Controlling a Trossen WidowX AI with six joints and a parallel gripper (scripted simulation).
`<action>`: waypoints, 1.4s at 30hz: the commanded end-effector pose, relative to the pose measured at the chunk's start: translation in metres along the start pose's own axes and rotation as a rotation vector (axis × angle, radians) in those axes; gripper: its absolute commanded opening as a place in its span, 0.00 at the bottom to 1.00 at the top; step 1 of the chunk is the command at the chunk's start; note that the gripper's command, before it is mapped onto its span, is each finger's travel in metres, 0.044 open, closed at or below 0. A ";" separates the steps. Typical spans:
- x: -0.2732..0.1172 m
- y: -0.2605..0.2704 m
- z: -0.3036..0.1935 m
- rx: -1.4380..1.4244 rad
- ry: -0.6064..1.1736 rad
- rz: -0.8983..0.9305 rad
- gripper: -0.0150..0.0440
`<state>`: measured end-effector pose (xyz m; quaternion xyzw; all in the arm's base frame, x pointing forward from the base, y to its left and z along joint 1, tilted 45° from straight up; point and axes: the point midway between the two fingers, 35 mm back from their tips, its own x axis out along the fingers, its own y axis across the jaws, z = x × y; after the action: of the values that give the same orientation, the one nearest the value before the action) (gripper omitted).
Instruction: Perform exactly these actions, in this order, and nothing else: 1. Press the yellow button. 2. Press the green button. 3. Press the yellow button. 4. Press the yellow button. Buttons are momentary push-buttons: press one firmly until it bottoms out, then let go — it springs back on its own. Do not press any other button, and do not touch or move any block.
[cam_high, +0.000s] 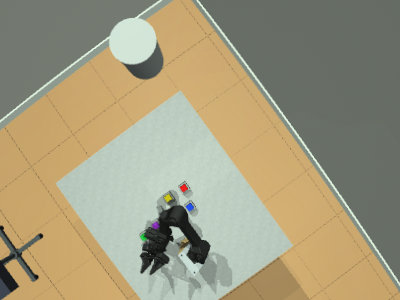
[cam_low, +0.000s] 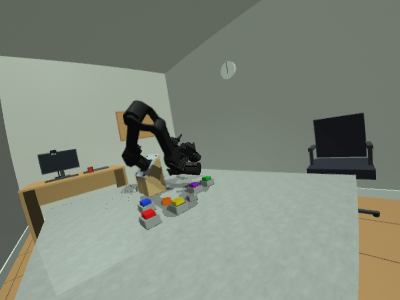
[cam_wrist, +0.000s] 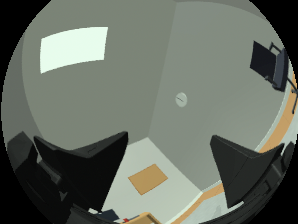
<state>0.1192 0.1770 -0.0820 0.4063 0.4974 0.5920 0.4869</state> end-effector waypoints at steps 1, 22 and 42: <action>0.000 -0.002 0.000 0.006 0.009 -0.012 0.93; -0.165 -0.016 0.100 0.458 0.324 -1.659 0.93; -0.253 0.103 0.157 0.421 0.044 -2.352 0.89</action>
<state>0.3005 -0.0416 0.0458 -0.2362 0.6664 -0.2958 0.6424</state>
